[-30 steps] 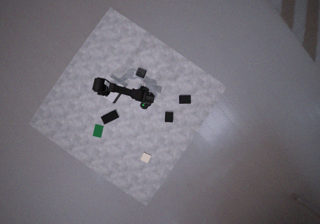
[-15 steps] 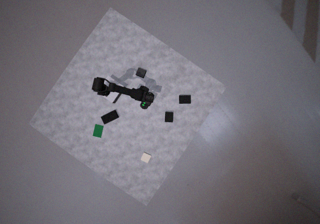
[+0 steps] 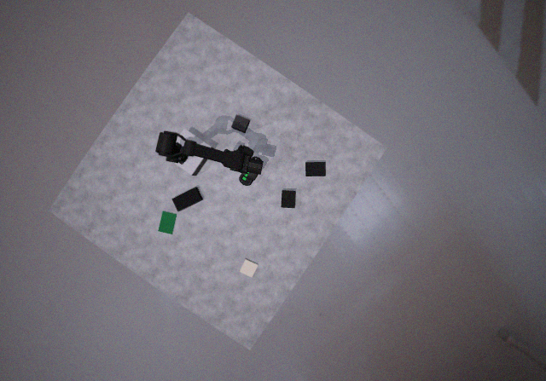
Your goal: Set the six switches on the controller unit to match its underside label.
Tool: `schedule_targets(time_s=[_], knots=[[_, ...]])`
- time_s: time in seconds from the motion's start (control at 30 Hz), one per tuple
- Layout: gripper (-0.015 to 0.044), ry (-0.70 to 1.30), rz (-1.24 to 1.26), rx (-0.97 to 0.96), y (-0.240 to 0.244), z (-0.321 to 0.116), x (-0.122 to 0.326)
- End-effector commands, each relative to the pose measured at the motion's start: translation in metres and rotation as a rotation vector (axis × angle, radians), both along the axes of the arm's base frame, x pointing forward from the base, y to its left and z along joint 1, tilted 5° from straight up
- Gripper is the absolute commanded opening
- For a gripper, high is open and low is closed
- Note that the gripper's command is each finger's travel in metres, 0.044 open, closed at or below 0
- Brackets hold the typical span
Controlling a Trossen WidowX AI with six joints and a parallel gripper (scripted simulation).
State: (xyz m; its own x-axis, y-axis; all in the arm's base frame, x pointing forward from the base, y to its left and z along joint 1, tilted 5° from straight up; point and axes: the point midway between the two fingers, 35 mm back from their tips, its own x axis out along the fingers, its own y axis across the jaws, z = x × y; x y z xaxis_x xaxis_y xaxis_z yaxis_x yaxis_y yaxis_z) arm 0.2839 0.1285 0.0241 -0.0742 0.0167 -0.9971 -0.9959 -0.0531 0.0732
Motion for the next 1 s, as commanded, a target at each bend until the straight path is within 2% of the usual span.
schedule_targets(time_s=[0.0, 0.17, 0.53, 0.9, 0.97], knots=[[0.0157, -0.018, 0.001, 0.007, 0.0004, 0.0307, 0.0050], [0.0289, -0.018, 0.001, 0.007, 0.0000, 0.0372, 0.0049], [0.0000, -0.018, 0.001, 0.007, 0.0000, 0.0372, 0.0049], [0.0000, -0.018, 0.001, 0.007, 0.0000, 0.0372, 0.0049], [0.0053, -0.020, -0.001, 0.009, 0.0004, 0.0370, 0.0053]])
